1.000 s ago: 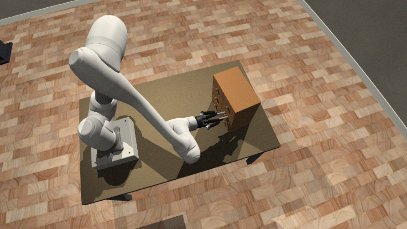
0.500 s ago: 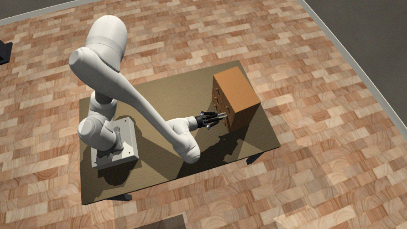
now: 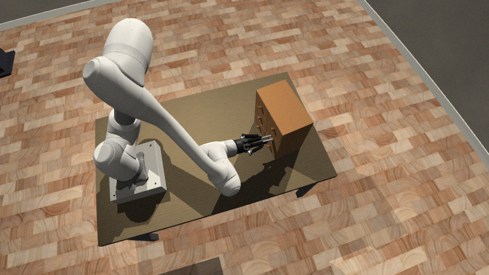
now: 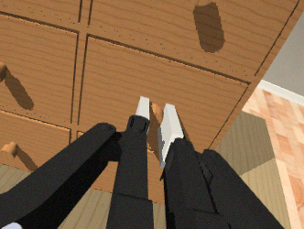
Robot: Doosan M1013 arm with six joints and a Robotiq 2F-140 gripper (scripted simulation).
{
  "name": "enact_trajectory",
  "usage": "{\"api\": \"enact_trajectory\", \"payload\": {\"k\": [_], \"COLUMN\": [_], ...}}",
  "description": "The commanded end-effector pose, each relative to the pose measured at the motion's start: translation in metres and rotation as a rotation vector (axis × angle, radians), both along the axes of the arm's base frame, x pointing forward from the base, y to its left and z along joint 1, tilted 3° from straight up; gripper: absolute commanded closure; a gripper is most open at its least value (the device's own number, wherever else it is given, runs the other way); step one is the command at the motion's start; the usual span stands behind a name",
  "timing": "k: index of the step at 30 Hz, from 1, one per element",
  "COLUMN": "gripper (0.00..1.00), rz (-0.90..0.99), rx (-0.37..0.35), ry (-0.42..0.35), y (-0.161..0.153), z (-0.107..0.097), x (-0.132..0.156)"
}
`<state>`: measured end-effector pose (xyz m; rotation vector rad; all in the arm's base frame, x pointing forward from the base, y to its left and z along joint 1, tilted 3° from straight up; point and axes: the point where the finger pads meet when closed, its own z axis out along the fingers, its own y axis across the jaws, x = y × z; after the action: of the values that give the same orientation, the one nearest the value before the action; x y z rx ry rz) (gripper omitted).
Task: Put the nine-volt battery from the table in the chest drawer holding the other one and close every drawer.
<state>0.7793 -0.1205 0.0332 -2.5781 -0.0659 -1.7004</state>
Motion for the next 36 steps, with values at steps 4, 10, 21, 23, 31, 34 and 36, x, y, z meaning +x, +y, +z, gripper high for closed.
{"api": "enact_trajectory", "payload": {"k": [4, 10, 21, 23, 31, 34, 36], "gripper": [0.92, 0.92, 0.92, 0.92, 0.92, 0.92, 0.92], "rz": [0.0, 0.0, 0.0, 0.0, 0.0, 0.0, 0.0], "rx": [0.0, 0.0, 0.0, 0.0, 0.0, 0.0, 0.0], "ry": [0.0, 0.0, 0.0, 0.0, 0.0, 0.0, 0.0], "y": [0.0, 0.0, 0.0, -0.001, -0.001, -0.001, -0.002], "z": [0.0, 0.0, 0.0, 0.001, 0.001, 0.001, 0.001], "x": [0.0, -0.001, -0.006, -0.008, -0.017, -0.02, -0.023]}}
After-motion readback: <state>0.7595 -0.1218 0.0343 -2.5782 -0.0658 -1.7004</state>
